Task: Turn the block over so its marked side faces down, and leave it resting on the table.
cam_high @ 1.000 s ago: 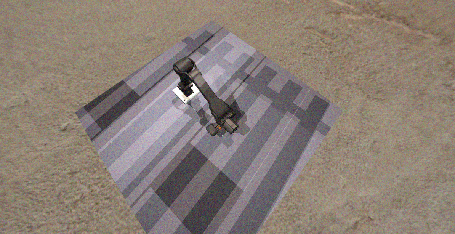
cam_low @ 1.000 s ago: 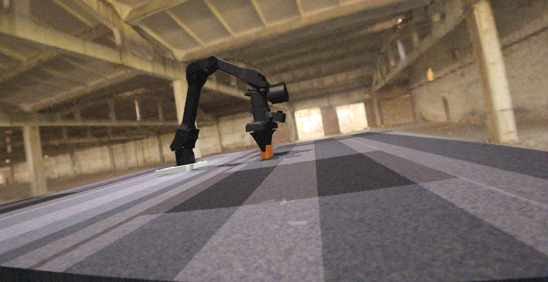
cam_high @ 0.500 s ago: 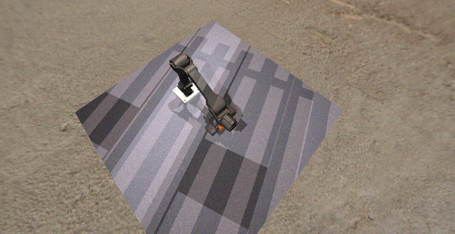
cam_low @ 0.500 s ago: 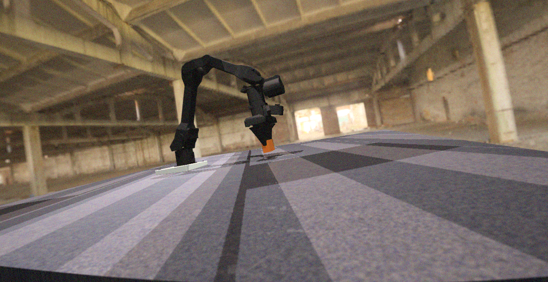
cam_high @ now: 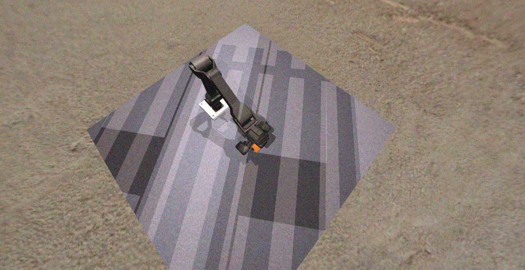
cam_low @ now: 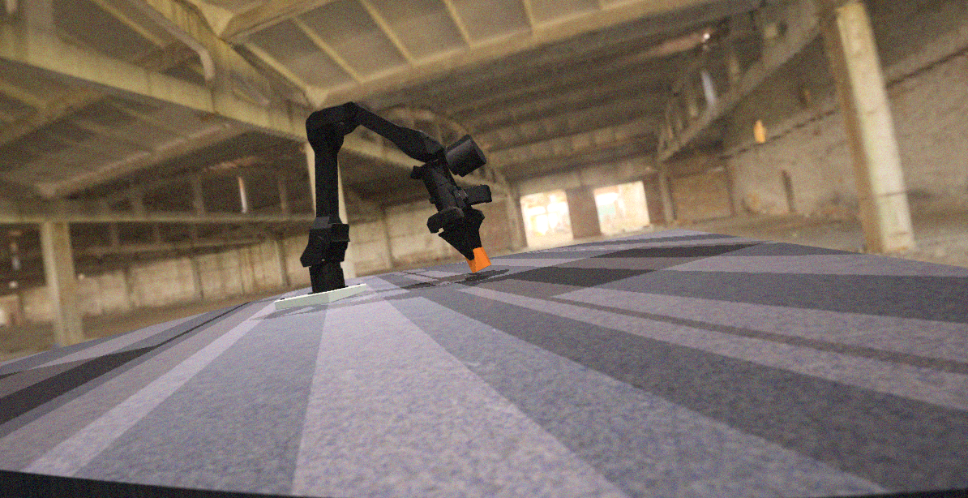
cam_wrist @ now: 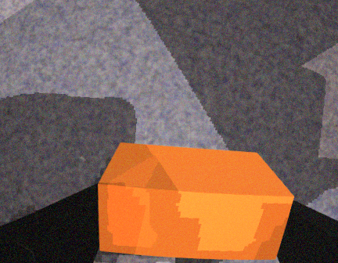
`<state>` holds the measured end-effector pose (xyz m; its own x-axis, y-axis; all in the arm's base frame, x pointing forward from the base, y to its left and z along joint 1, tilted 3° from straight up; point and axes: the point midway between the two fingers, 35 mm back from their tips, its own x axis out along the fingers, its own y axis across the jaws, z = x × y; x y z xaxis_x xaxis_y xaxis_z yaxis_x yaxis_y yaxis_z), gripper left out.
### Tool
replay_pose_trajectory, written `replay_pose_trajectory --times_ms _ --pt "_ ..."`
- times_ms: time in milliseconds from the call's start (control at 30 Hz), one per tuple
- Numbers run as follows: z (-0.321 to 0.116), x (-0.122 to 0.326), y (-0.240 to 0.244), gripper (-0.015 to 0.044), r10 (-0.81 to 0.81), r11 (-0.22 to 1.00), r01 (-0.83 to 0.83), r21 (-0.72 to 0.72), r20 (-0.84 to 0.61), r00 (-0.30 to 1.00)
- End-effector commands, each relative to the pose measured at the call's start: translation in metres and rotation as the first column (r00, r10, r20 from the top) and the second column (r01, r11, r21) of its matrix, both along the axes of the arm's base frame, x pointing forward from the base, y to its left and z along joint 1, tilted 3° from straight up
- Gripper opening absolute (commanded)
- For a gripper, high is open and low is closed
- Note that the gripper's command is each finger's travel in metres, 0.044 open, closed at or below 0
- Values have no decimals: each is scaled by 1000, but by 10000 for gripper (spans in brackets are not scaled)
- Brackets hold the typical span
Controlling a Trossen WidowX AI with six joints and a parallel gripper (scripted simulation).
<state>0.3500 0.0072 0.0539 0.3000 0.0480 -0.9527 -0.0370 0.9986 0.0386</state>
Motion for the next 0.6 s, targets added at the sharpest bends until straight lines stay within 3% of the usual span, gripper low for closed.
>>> replay_pose_trajectory --times_ms 0,567 --pt "0 -1 0 0 -8 1000 7 7 68 998" --pt "0 -8 0 0 -18 1000 14 18 273 962"
